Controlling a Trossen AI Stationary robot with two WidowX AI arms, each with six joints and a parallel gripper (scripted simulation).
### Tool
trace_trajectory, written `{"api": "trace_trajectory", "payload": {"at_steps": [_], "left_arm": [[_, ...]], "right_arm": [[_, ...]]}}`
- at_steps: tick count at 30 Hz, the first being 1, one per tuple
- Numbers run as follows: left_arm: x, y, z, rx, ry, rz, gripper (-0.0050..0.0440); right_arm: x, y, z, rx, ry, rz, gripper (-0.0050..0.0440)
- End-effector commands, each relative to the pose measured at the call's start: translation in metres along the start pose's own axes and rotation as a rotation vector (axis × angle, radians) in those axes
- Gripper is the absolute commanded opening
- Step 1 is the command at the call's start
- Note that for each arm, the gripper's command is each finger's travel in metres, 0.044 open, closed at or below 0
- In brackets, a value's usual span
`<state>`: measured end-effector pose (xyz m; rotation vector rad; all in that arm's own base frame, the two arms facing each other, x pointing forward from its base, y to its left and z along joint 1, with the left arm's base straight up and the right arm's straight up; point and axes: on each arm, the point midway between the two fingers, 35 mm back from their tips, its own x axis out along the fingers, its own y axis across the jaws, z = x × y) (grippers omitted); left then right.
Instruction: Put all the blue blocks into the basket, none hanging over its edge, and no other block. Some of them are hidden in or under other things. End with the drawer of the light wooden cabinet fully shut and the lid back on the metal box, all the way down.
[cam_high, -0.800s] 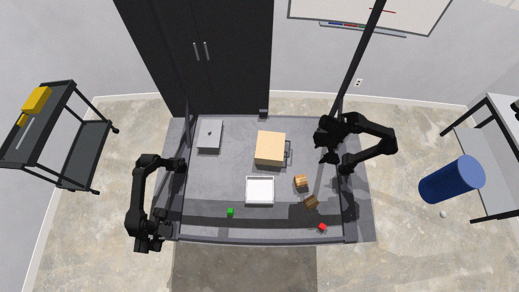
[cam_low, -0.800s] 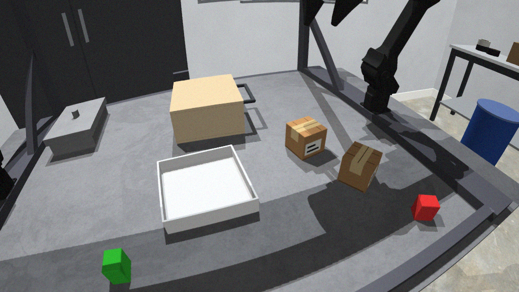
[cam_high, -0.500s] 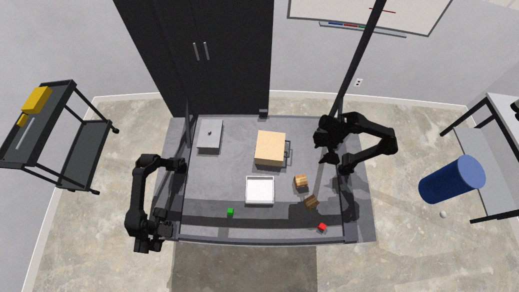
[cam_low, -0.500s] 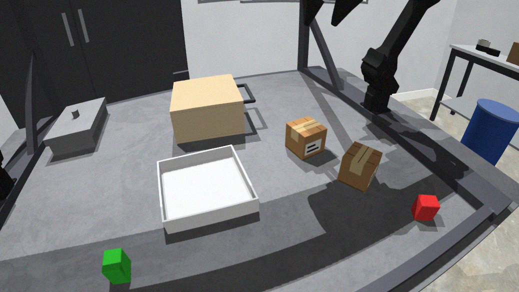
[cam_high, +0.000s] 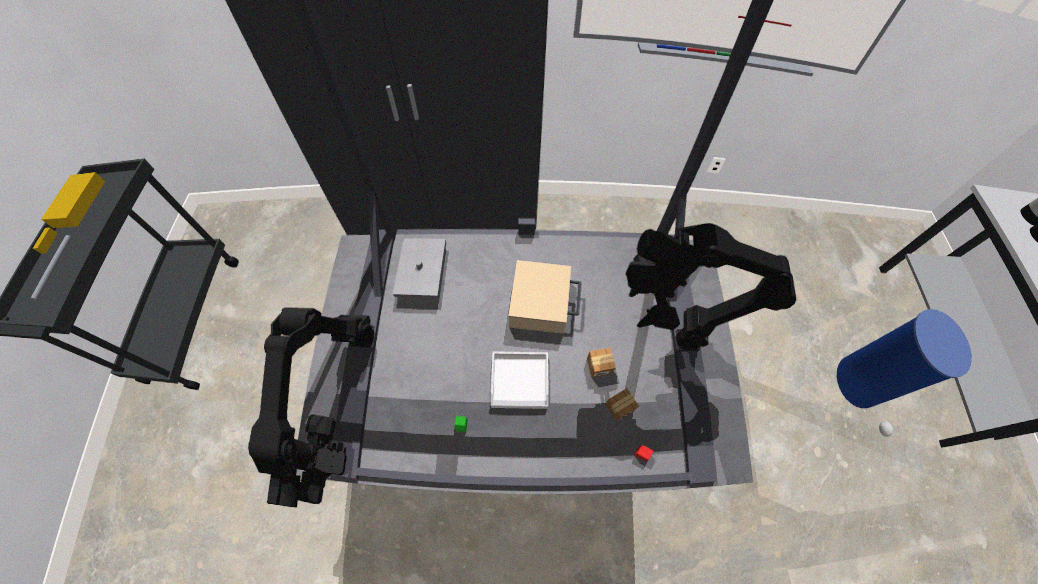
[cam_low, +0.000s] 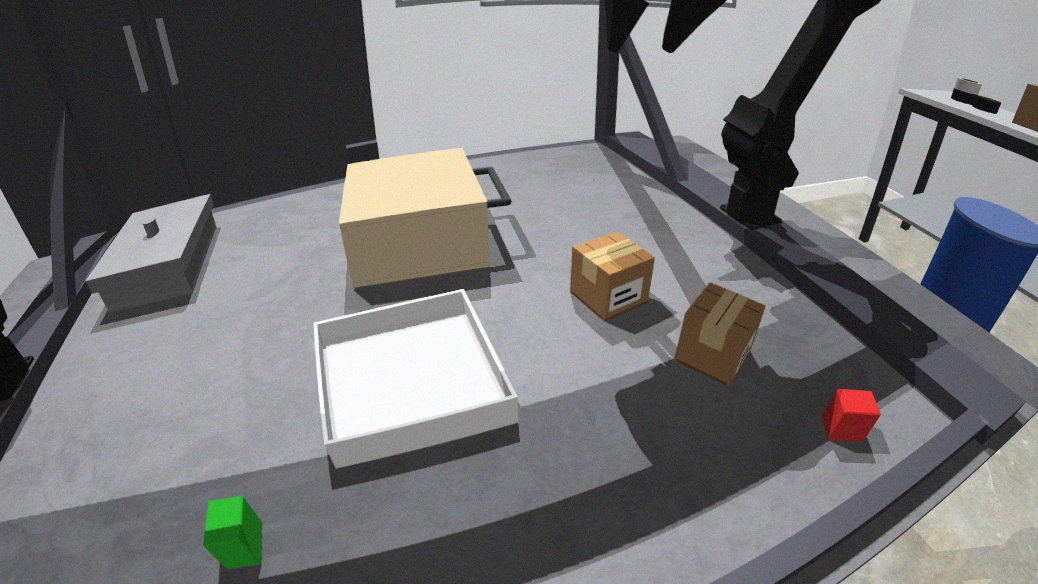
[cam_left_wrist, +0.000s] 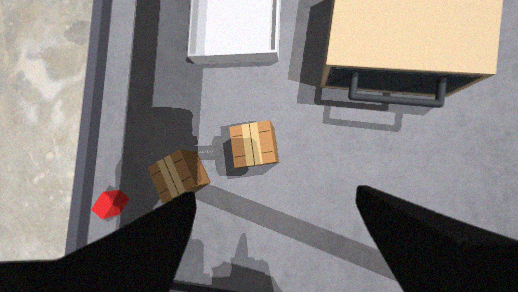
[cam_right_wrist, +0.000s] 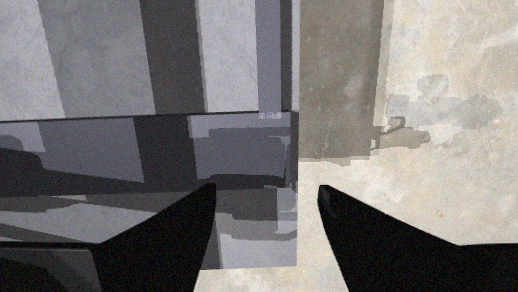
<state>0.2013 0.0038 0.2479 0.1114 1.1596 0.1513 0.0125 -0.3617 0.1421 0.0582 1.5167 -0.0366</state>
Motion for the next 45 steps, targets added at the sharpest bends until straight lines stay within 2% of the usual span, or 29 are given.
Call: {"api": "trace_trajectory", "payload": {"at_steps": [1, 13, 25, 28, 34, 40, 42, 45], "left_arm": [[-0.005, 0.001, 0.003, -0.006, -0.022, -0.001, 0.0400], [-0.005, 0.001, 0.003, -0.006, -0.022, -0.001, 0.0400], [0.008, -0.005, 0.028, -0.039, -0.172, -0.044, 0.0400], [0.005, -0.004, 0.030, -0.040, -0.178, -0.043, 0.0400], [0.012, -0.007, 0.041, -0.054, -0.245, -0.061, 0.0400], [0.015, -0.009, 0.053, -0.068, -0.324, -0.078, 0.0400], [0.015, -0.009, 0.057, -0.072, -0.350, -0.084, 0.0400], [0.011, -0.009, 0.060, -0.074, -0.356, -0.083, 0.0400]], "right_arm": [[-0.012, -0.002, 0.001, -0.003, -0.004, -0.041, 0.0150], [-0.012, -0.002, 0.001, -0.003, -0.004, -0.041, 0.0150], [-0.008, 0.042, 0.112, -0.007, -0.002, -0.038, 0.0150], [-0.008, 0.037, 0.109, 0.001, 0.001, -0.042, 0.0150], [-0.005, 0.075, 0.157, -0.009, -0.004, -0.032, 0.0150], [0.000, 0.113, 0.196, -0.010, 0.000, -0.024, 0.0150], [0.002, 0.127, 0.208, -0.011, 0.001, -0.022, 0.0150], [0.002, 0.121, 0.207, -0.004, 0.002, -0.027, 0.0150]]}}
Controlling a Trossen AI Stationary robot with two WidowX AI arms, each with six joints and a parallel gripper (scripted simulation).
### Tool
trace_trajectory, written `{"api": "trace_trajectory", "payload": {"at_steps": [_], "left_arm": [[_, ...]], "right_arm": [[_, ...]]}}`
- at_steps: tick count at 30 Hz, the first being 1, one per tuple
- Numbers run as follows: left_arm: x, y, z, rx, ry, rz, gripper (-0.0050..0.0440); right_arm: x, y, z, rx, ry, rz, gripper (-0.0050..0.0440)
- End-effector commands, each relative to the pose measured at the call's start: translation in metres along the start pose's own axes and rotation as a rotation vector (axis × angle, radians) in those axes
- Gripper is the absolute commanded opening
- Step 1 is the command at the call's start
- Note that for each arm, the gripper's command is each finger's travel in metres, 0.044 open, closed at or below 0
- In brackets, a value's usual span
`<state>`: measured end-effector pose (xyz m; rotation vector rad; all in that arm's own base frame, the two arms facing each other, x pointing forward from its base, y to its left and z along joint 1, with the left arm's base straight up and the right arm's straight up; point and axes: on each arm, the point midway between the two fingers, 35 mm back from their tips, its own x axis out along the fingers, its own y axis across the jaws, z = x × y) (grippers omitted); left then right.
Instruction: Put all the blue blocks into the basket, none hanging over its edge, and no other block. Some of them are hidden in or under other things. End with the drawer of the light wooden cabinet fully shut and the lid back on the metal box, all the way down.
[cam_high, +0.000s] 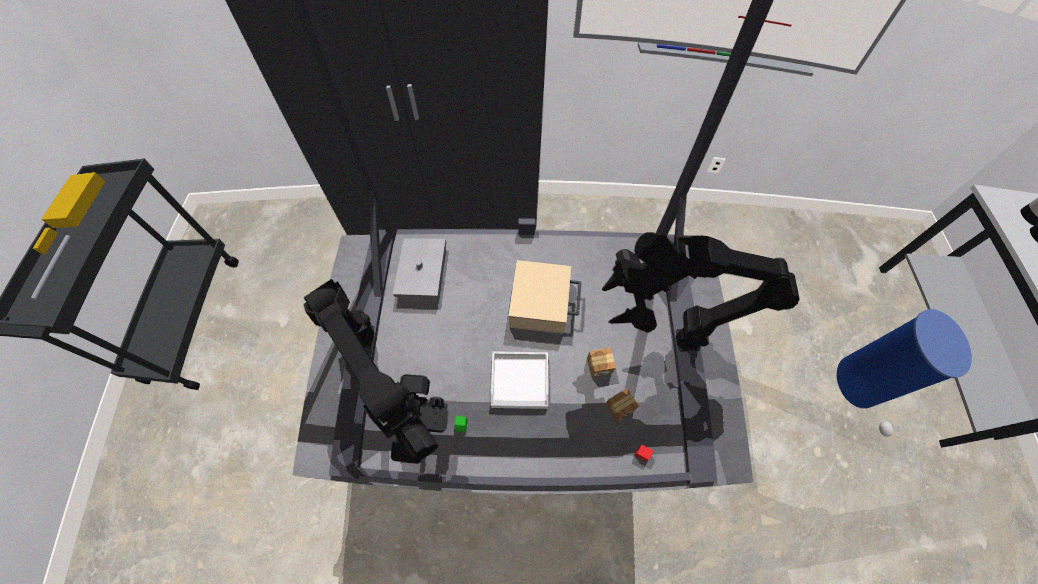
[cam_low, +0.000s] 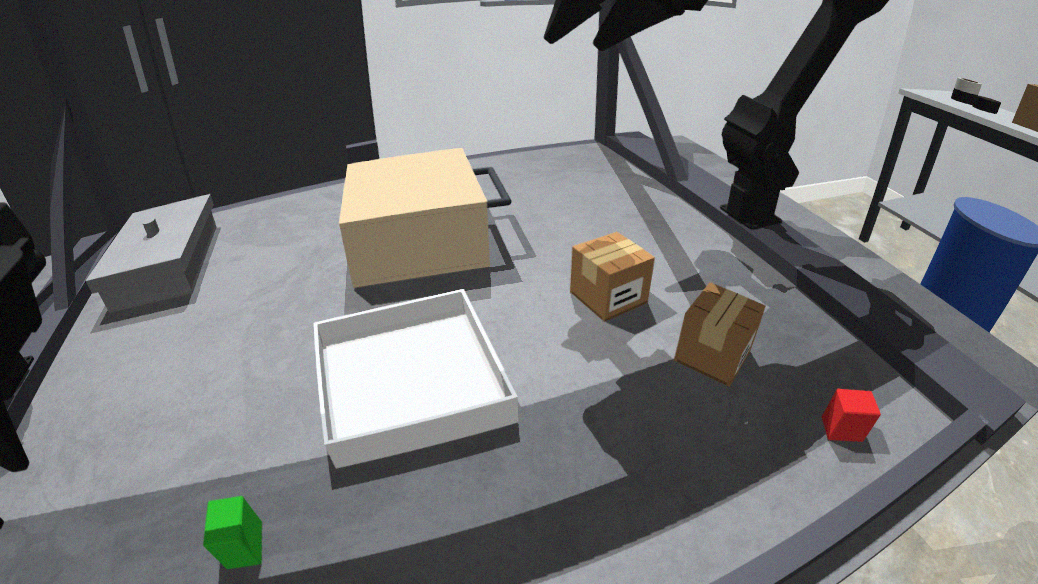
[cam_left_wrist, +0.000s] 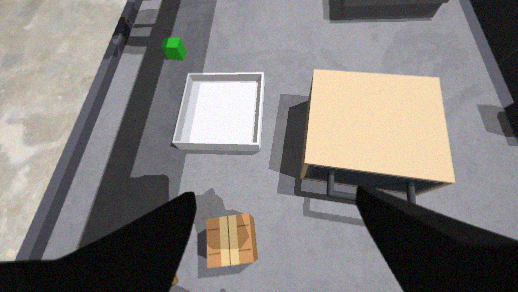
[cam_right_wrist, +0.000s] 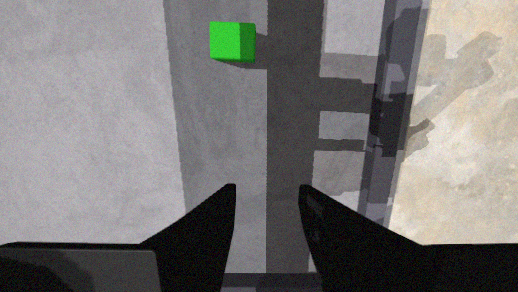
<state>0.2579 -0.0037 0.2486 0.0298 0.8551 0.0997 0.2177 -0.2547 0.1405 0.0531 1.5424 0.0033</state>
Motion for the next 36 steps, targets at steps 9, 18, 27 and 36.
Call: {"api": "trace_trajectory", "payload": {"at_steps": [9, 18, 27, 36], "left_arm": [[0.003, -0.001, 0.023, -0.022, -0.163, -0.029, 0.0400], [0.005, -0.002, 0.033, -0.030, -0.233, -0.040, 0.0400], [0.007, -0.002, 0.049, -0.039, -0.359, -0.060, 0.0400], [0.006, -0.002, 0.057, -0.044, -0.426, -0.068, 0.0400]], "right_arm": [[-0.007, 0.077, 0.052, 0.014, -0.024, -0.035, 0.0150], [-0.003, 0.121, 0.069, 0.011, -0.021, -0.031, 0.0150], [0.003, 0.201, 0.081, 0.008, -0.016, -0.025, 0.0150], [0.007, 0.244, 0.079, 0.005, -0.014, -0.023, 0.0150]]}}
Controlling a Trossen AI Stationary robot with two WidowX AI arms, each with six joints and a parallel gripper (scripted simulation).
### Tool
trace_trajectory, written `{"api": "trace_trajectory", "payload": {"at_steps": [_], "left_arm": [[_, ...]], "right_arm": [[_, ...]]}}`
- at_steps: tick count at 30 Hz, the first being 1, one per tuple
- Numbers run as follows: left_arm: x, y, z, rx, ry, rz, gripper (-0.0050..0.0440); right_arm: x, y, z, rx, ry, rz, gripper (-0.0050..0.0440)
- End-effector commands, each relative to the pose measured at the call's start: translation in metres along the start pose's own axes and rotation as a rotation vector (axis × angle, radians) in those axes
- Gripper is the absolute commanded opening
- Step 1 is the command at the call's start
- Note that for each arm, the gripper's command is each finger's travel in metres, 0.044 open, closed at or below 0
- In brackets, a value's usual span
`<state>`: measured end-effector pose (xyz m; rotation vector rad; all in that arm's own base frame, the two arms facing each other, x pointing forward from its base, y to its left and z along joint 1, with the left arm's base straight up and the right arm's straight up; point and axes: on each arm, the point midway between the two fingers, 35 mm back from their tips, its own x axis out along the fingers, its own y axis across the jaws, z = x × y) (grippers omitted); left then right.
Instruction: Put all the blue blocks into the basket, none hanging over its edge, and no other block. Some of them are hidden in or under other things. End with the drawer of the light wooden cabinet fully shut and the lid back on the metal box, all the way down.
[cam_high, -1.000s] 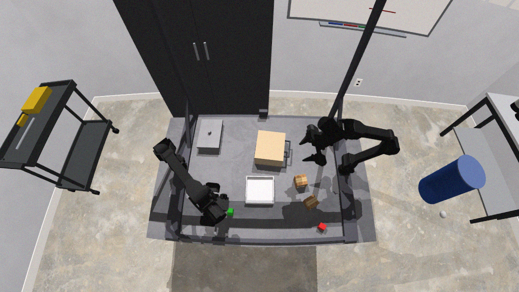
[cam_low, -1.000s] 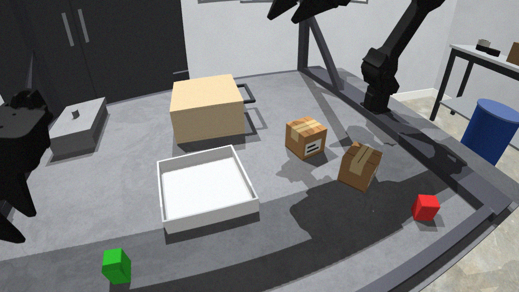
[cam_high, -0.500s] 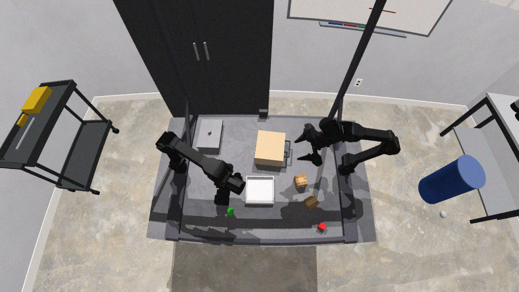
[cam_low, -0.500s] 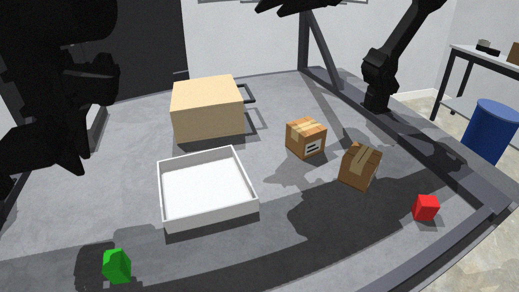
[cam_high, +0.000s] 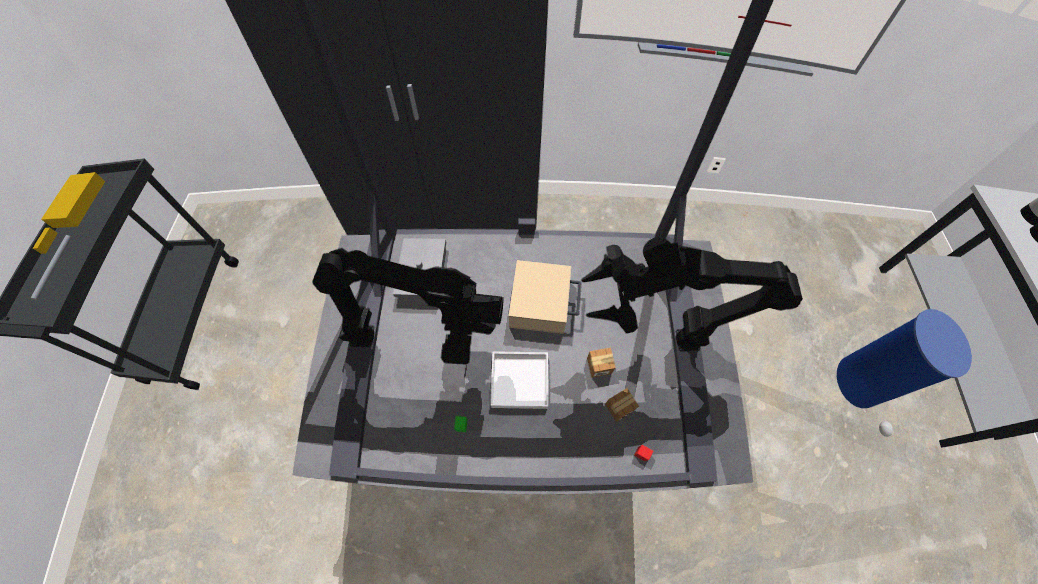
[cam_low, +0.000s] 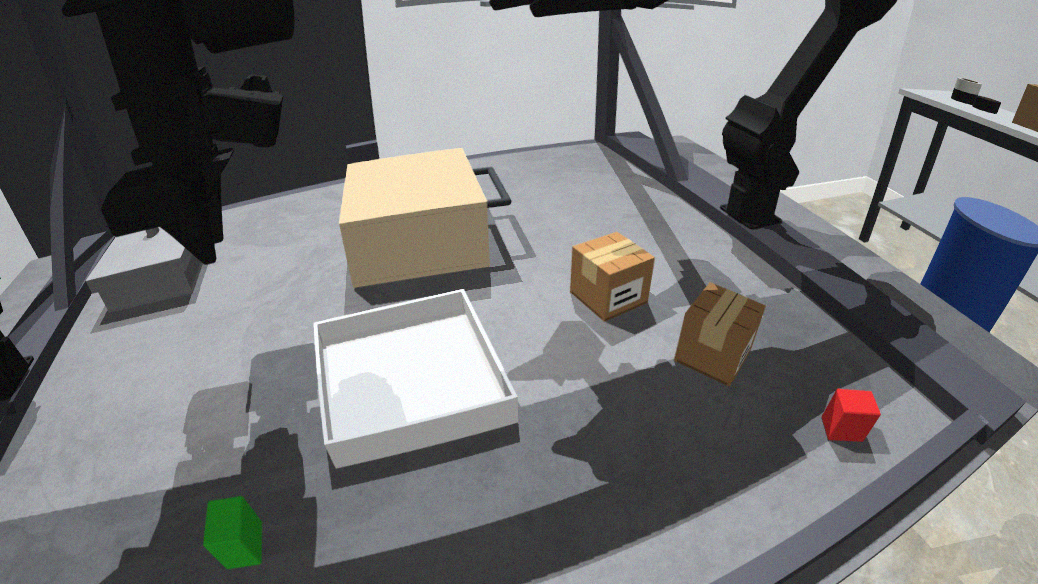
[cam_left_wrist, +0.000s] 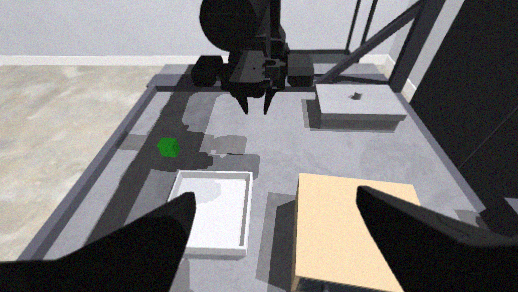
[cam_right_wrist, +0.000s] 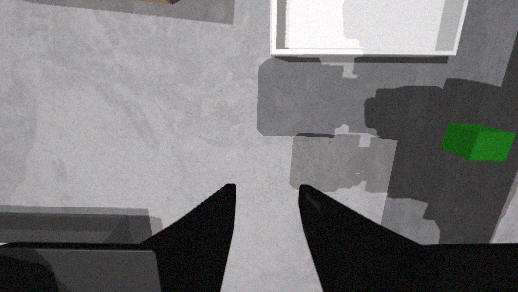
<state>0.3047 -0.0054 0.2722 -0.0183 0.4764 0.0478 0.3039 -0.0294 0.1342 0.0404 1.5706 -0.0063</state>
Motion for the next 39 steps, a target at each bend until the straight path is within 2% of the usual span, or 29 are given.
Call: {"api": "trace_trajectory", "payload": {"at_steps": [1, 12, 15, 18, 29, 32, 39], "left_arm": [[-0.003, 0.001, 0.009, -0.001, -0.064, -0.005, 0.0400], [-0.003, 0.002, 0.026, -0.002, -0.221, -0.023, 0.0400], [-0.004, 0.002, 0.031, -0.003, -0.224, -0.023, 0.0400], [-0.002, 0.002, 0.028, -0.001, -0.250, -0.025, 0.0400], [-0.009, 0.004, 0.044, 0.007, -0.407, -0.038, 0.0400], [-0.010, 0.003, 0.049, 0.004, -0.407, -0.040, 0.0400], [-0.015, 0.005, 0.051, 0.015, -0.496, -0.044, 0.0400]], "right_arm": [[-0.008, 0.030, -0.005, 0.001, -0.033, -0.002, 0.0150], [-0.003, 0.114, -0.030, 0.002, -0.037, -0.002, 0.0150], [-0.004, 0.111, -0.025, 0.009, -0.042, -0.004, 0.0150], [-0.001, 0.133, -0.043, -0.005, -0.027, -0.001, 0.0150], [0.005, 0.198, -0.095, -0.004, -0.033, 0.003, 0.0150], [0.004, 0.196, -0.089, 0.004, -0.039, 0.002, 0.0150], [0.009, 0.226, -0.137, -0.008, -0.029, 0.007, 0.0150]]}}
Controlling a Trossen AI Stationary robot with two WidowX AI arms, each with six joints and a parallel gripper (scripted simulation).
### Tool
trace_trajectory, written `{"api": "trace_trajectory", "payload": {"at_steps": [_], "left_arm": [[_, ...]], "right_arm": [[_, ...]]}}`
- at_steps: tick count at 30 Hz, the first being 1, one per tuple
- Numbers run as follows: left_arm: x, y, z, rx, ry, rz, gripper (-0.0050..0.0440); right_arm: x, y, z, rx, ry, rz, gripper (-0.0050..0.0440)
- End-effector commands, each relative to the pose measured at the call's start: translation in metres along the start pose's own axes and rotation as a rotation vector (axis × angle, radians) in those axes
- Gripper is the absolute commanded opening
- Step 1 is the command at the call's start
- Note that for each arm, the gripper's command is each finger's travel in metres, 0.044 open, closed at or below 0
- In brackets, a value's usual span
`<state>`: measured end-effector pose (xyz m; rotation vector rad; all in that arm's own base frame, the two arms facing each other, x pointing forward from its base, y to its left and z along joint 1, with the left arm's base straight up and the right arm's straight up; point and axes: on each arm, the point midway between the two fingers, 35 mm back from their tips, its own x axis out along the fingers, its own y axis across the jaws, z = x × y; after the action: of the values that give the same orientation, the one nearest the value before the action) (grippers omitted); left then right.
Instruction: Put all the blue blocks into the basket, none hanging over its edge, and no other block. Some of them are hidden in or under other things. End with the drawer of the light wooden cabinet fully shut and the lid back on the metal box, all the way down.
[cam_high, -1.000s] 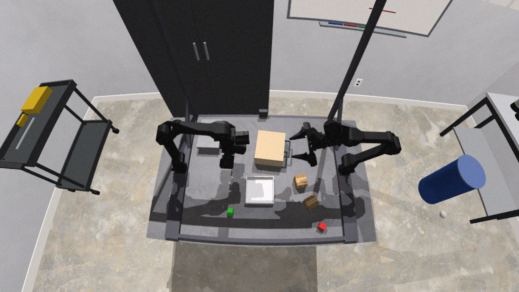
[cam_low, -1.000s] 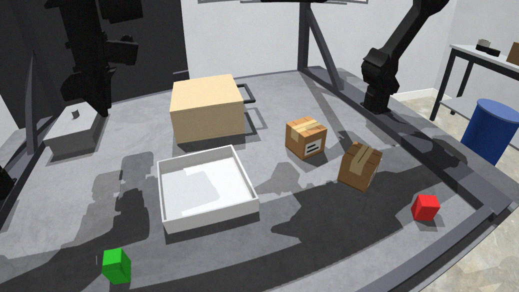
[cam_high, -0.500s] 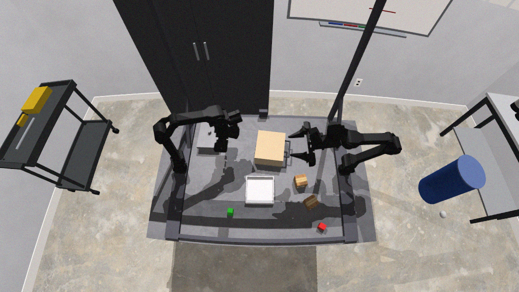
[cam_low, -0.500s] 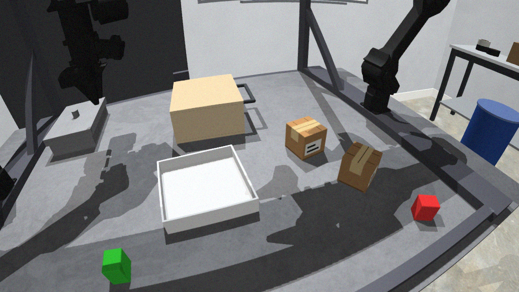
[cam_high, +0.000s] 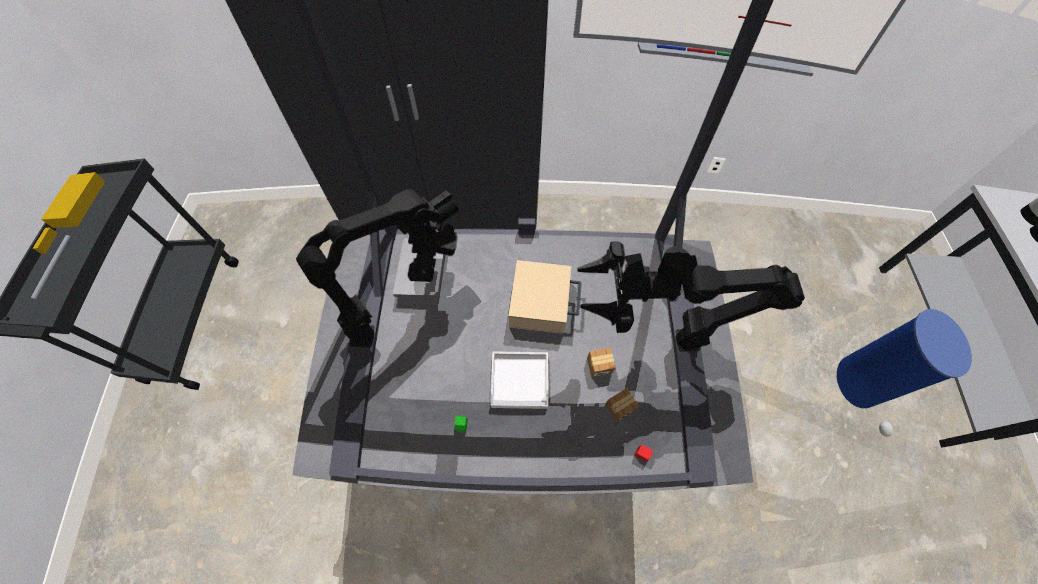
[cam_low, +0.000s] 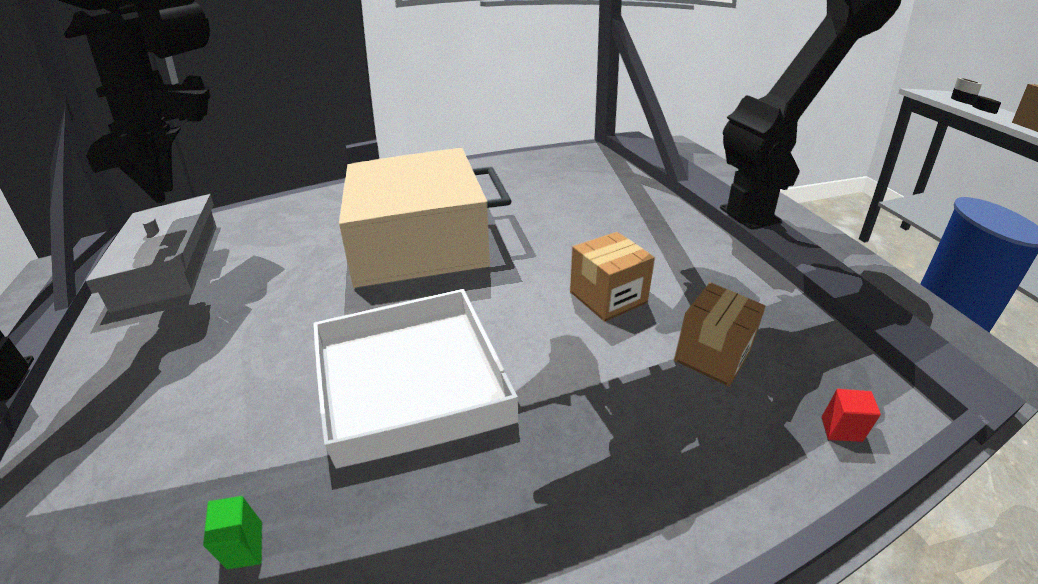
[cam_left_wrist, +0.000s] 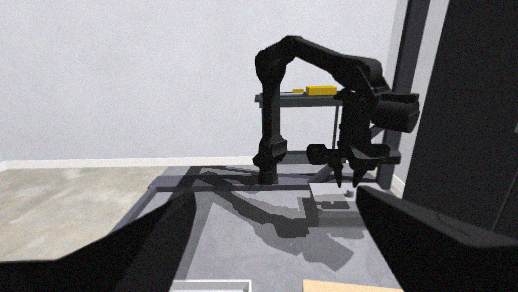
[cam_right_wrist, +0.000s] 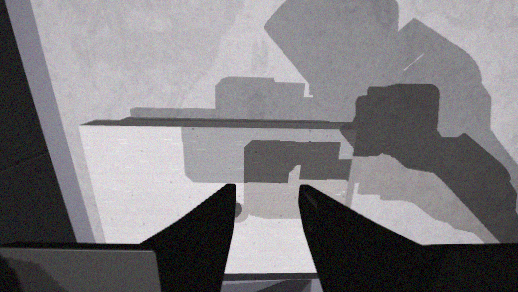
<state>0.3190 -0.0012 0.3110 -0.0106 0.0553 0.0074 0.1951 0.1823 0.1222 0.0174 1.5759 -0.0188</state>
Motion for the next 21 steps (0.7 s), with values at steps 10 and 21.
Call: {"api": "trace_trajectory", "payload": {"at_steps": [10, 21], "left_arm": [[-0.007, 0.002, 0.023, 0.014, -0.141, -0.008, 0.0400], [-0.007, 0.001, 0.027, 0.008, -0.139, -0.008, 0.0400]], "right_arm": [[-0.004, 0.034, -0.047, 0.004, -0.033, 0.021, 0.0150], [-0.004, 0.030, -0.050, -0.031, -0.012, 0.029, 0.0150]]}}
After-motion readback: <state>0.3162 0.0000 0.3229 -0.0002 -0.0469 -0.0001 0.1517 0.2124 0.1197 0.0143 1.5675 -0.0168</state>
